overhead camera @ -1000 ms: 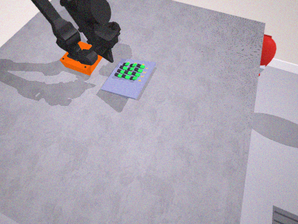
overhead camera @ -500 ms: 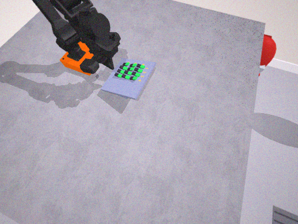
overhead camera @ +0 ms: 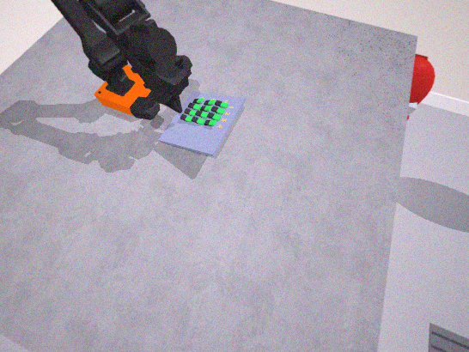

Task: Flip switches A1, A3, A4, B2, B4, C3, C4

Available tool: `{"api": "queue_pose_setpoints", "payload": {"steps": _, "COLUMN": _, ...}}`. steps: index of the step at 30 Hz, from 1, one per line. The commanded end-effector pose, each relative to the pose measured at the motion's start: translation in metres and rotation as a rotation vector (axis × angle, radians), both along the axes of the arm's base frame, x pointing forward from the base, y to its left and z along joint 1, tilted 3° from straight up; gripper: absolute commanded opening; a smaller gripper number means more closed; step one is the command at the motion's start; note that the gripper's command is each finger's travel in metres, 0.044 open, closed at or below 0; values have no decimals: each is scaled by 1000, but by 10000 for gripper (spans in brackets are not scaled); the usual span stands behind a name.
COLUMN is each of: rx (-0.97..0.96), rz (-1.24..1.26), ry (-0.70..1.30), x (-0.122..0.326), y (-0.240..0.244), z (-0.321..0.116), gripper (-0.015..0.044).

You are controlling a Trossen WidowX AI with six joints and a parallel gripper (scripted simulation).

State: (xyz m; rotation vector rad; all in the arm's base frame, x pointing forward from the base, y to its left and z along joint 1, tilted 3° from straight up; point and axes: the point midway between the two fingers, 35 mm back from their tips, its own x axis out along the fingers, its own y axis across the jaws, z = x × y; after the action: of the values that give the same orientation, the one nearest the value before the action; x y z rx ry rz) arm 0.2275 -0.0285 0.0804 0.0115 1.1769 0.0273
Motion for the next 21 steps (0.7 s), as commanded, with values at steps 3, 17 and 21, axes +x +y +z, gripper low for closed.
{"api": "queue_pose_setpoints", "payload": {"steps": 3, "rx": 5, "rz": -3, "ry": 8, "x": 1, "y": 1, "z": -10, "gripper": 0}}
{"api": "queue_pose_setpoints", "payload": {"steps": 17, "rx": 5, "rz": -3, "ry": 7, "x": 3, "y": 1, "z": -16, "gripper": 0}}
{"api": "queue_pose_setpoints", "payload": {"steps": 21, "rx": 5, "rz": -3, "ry": 7, "x": 3, "y": 1, "z": -16, "gripper": 0}}
